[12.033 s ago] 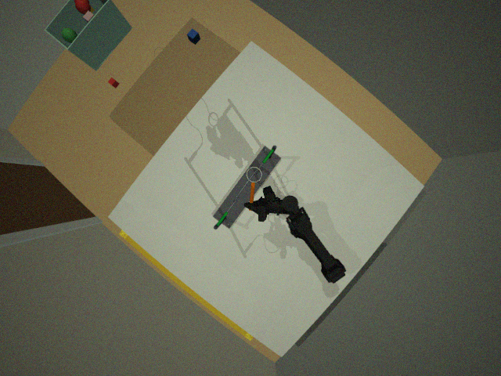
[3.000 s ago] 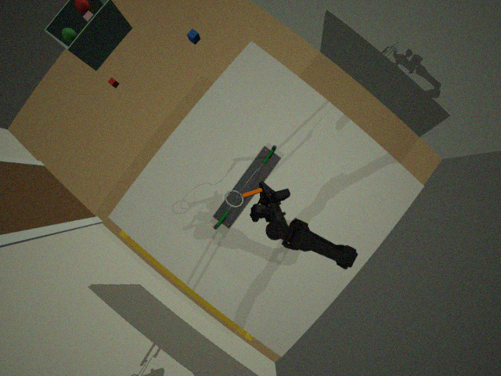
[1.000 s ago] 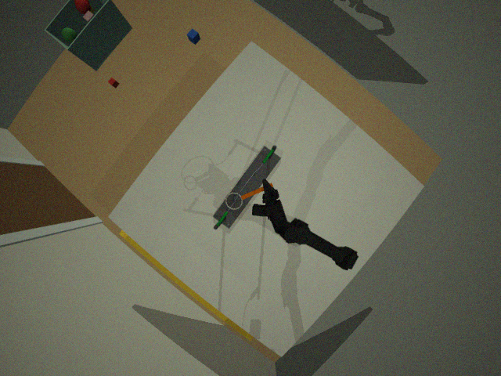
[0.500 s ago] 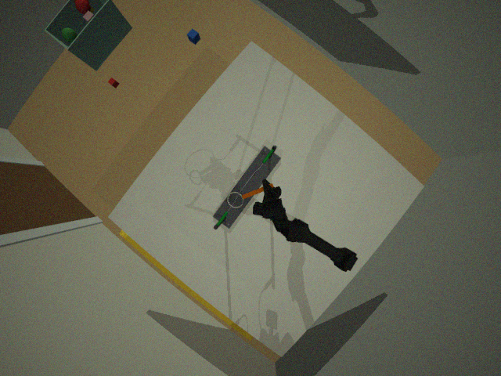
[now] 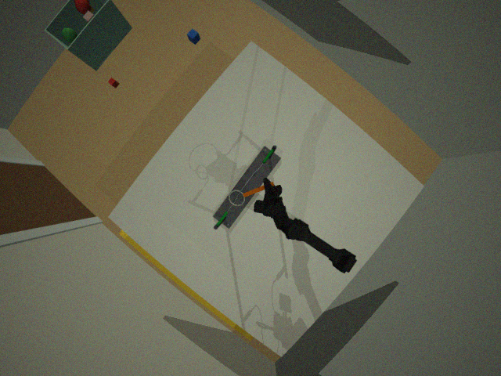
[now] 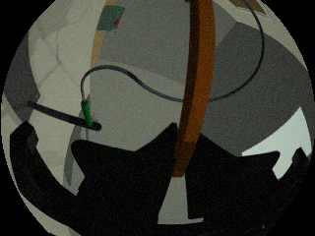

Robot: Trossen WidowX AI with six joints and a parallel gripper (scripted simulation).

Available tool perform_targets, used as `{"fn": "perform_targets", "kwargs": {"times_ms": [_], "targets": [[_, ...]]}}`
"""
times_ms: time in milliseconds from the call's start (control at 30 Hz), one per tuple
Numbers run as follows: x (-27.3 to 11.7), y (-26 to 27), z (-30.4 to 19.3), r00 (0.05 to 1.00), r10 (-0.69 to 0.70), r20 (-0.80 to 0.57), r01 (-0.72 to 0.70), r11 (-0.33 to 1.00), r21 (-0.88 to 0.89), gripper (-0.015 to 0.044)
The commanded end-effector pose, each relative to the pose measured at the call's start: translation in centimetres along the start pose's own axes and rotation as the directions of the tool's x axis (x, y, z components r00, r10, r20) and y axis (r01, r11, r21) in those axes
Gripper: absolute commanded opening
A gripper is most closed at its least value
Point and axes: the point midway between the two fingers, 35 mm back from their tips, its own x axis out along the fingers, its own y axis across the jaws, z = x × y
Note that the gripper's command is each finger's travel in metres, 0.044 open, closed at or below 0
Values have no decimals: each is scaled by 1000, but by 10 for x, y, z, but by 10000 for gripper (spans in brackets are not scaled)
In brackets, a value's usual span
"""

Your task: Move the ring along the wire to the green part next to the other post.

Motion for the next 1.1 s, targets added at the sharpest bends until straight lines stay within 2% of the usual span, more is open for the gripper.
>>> {"fn": "perform_targets", "kwargs": {"times_ms": [0, 533, 1067], "targets": [[-1, 10, 0, 1000, 22, -1, -22, 999, 39, -150], [-12, 57, 7, 981, 193, -6, -183, 939, 290, -150], [-35, 105, 33, 916, 397, 53, -352, 735, 579, -150]]}}
